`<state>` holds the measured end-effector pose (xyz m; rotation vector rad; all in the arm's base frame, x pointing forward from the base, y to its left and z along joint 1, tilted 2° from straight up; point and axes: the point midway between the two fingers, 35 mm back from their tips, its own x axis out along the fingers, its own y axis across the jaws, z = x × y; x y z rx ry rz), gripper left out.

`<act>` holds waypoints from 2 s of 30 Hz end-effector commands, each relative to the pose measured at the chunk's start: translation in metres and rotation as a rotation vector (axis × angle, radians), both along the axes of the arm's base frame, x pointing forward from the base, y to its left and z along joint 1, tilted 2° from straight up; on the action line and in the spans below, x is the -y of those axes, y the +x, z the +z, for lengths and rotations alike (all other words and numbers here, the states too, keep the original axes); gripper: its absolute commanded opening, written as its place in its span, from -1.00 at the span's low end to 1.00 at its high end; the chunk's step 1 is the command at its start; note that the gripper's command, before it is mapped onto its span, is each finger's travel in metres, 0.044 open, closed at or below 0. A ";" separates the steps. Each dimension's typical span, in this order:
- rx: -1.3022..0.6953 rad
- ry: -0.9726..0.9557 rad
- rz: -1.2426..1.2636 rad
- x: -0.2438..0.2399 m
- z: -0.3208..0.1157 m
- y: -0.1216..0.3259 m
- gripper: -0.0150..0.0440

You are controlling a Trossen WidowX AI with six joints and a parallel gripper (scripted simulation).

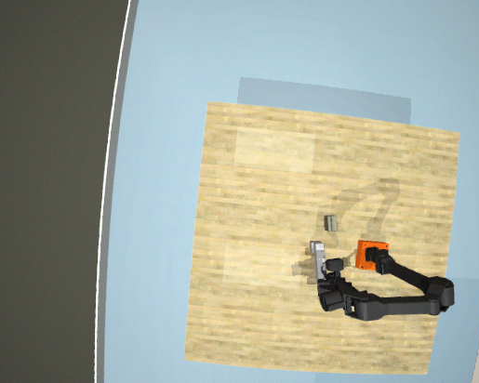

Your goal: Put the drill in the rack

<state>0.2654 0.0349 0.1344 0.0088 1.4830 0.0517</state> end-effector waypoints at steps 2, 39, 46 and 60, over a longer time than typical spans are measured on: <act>-0.067 0.002 0.002 -0.003 -0.021 -0.009 -0.49; -0.068 0.002 0.002 -0.004 -0.027 -0.010 -0.49; -0.068 0.003 0.002 -0.004 -0.027 -0.010 -0.49; -0.068 0.003 0.002 -0.004 -0.027 -0.010 -0.49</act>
